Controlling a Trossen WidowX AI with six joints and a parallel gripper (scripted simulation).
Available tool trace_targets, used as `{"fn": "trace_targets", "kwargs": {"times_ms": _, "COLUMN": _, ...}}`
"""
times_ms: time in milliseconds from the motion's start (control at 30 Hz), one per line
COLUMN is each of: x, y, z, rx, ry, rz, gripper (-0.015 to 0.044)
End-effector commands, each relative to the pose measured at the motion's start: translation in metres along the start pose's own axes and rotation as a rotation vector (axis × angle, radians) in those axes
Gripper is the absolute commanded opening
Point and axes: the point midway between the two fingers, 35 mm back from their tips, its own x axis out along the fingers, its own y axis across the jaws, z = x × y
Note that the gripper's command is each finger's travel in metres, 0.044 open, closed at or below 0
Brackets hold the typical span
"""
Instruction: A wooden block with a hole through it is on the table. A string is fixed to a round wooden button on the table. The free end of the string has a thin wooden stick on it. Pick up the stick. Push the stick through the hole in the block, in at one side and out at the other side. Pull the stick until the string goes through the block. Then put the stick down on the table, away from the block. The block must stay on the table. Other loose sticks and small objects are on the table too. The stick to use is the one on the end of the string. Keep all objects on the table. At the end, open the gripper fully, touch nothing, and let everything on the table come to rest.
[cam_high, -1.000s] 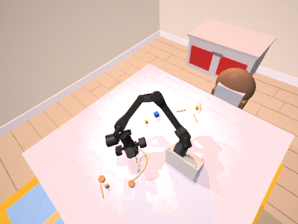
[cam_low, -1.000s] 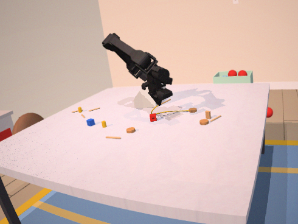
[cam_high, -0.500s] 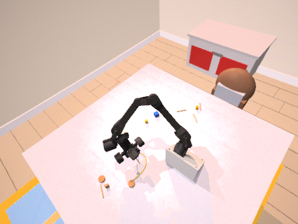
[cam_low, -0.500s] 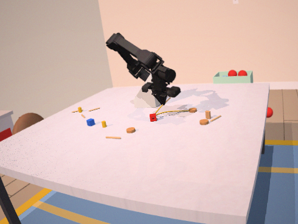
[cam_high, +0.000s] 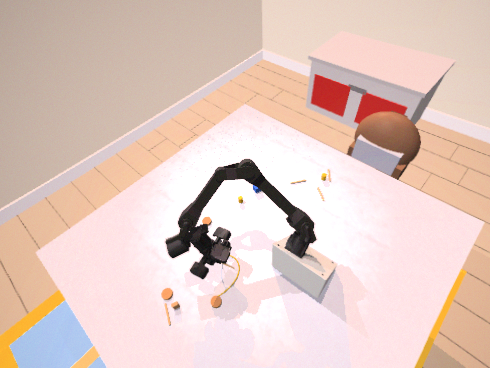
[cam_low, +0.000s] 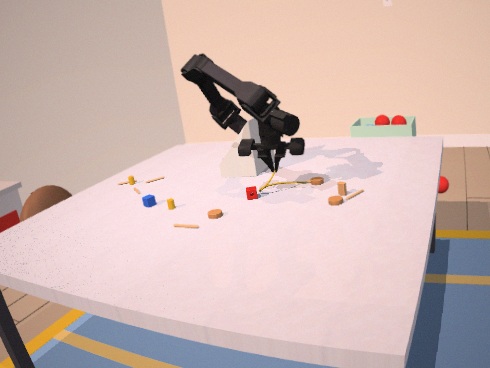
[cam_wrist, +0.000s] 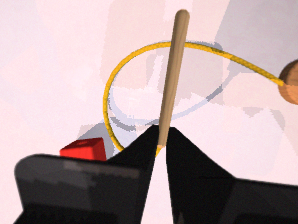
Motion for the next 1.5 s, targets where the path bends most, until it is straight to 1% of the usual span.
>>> {"fn": "trace_targets", "kwargs": {"times_ms": 0, "x": -0.001, "y": -0.006, "z": 0.001, "rx": -0.096, "ry": -0.008, "rz": 0.000, "gripper": 0.0000}}
{"fn": "trace_targets", "kwargs": {"times_ms": 267, "x": 0.001, "y": -0.014, "z": 0.004, "rx": -0.268, "ry": -0.023, "rz": 0.012, "gripper": 0.0000}}
{"fn": "trace_targets", "kwargs": {"times_ms": 600, "x": 0.002, "y": -0.012, "z": 0.004, "rx": -0.246, "ry": -0.019, "rz": 0.018, "gripper": 0.0000}}
{"fn": "trace_targets", "kwargs": {"times_ms": 1467, "x": -0.007, "y": -0.019, "z": -0.026, "rx": -0.257, "ry": 0.030, "rz": -0.005, "gripper": 0.0000}}
